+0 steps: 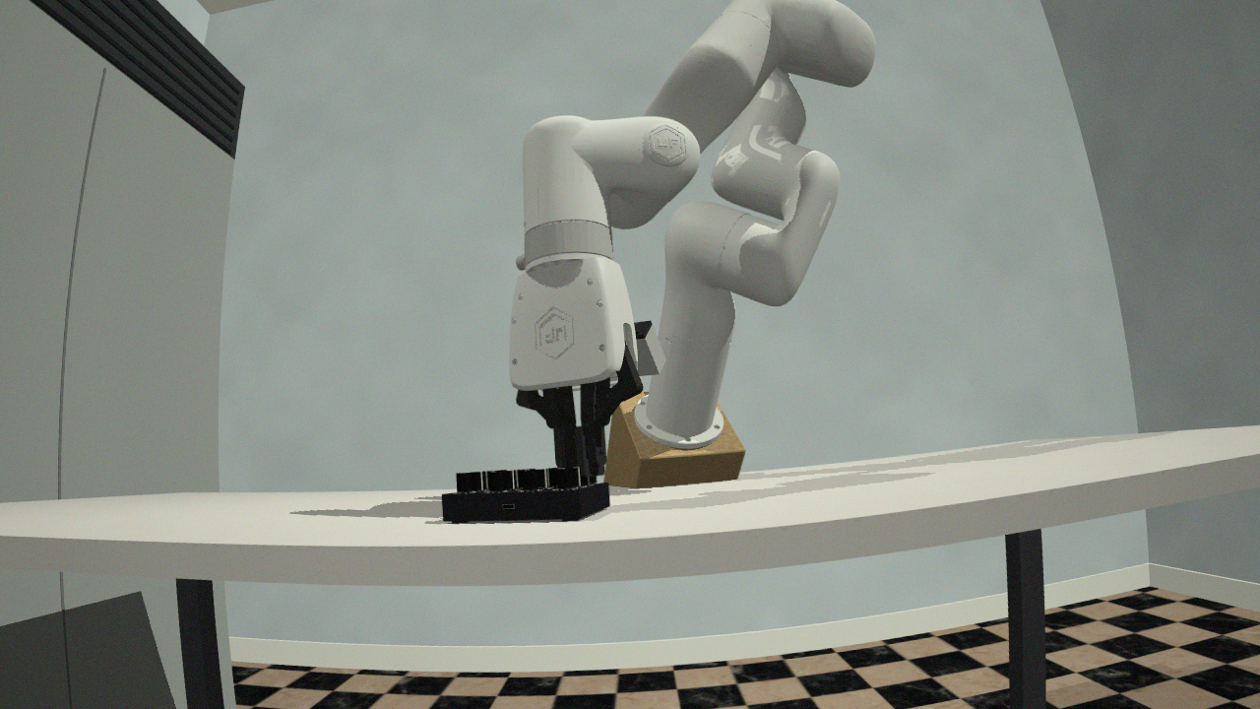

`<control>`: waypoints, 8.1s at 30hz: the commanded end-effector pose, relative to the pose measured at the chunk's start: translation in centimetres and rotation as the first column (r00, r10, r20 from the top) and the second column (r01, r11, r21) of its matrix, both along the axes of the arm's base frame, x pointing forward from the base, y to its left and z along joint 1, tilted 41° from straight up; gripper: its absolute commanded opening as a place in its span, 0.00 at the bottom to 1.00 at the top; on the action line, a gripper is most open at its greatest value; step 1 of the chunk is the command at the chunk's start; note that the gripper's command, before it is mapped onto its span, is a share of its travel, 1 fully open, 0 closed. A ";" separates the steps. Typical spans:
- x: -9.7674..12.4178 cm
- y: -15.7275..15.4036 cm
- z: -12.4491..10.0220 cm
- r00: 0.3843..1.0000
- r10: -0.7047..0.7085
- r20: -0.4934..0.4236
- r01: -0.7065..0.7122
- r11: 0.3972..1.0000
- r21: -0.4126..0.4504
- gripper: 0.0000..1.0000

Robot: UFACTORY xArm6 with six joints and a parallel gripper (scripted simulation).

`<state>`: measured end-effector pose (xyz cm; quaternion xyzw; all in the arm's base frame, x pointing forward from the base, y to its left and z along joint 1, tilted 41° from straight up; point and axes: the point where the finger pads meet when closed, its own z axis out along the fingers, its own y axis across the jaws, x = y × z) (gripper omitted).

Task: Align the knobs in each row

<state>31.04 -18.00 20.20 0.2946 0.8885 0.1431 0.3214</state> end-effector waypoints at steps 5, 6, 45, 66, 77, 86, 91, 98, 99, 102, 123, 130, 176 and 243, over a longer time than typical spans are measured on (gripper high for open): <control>0.0 -0.1 0.1 0.991 -0.133 -0.022 0.135 0.985 0.109 0.08; 0.0 -0.1 0.1 0.988 -0.151 -0.026 0.153 0.980 0.125 0.08; 0.0 -0.1 0.1 0.711 -0.634 -0.304 0.677 0.501 0.539 0.08; 0.0 -0.1 0.1 0.608 -0.687 -0.397 0.745 0.321 0.584 0.08; 0.0 -0.1 0.1 0.600 -0.690 -0.405 0.750 0.307 0.586 0.08; 0.0 -0.1 0.1 0.600 -0.690 -0.405 0.750 0.307 0.586 0.08; 0.0 -0.1 0.1 0.600 -0.690 -0.405 0.750 0.307 0.586 0.08; 0.0 -0.1 0.1 0.600 -0.690 -0.405 0.750 0.307 0.586 0.19; 0.0 -0.1 0.1 0.600 -0.690 -0.405 0.750 0.307 0.586 0.19; 0.0 -0.1 0.1 0.600 -0.690 -0.405 0.750 0.307 0.586 0.19; -1.0 -0.1 1.3 0.600 -0.690 -0.405 0.750 0.307 0.586 0.19; -2.0 -0.2 2.4 0.600 -0.690 -0.405 0.750 0.307 0.586 0.19; -9.2 -0.9 10.8 0.599 -0.691 -0.405 0.750 0.308 0.585 1.00; -9.7 -1.0 11.4 0.599 -0.691 -0.405 0.750 0.308 0.585 1.00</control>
